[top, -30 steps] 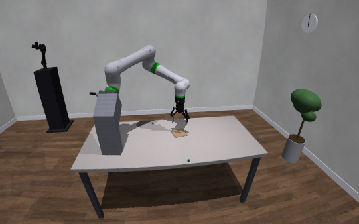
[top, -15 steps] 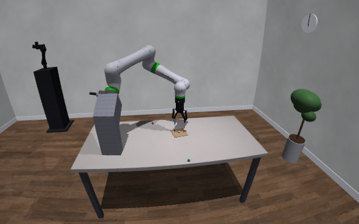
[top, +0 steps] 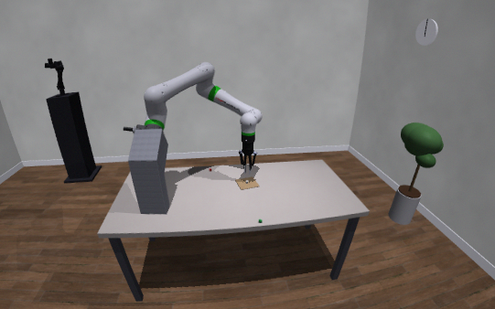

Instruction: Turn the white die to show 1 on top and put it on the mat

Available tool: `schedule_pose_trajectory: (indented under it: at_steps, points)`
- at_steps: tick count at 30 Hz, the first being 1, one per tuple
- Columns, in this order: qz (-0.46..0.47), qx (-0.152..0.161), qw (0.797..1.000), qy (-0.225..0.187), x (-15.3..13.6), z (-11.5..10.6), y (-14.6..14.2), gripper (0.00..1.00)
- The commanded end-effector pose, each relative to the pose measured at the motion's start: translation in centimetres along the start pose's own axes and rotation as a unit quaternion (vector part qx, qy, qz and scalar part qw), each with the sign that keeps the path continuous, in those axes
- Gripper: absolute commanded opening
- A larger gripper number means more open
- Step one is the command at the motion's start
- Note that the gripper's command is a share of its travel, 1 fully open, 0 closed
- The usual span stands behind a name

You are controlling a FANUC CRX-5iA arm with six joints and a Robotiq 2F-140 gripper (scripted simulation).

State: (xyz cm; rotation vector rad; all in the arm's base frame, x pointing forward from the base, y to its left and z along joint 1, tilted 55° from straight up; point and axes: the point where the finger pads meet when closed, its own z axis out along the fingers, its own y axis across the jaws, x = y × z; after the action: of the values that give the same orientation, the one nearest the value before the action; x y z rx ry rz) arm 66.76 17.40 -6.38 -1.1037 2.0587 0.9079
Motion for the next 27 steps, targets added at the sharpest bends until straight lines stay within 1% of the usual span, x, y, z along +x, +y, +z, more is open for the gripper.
schedule_pose_trajectory:
  at_steps: [1,18,27]
  points:
    - [0.000,0.000,1.000,0.000,0.00,-0.03,-0.02,0.27]
    - [0.000,0.000,1.000,0.000,0.00,0.02,-0.02,0.27]
    - [0.000,0.000,1.000,0.000,0.00,0.51,-0.02,0.27]
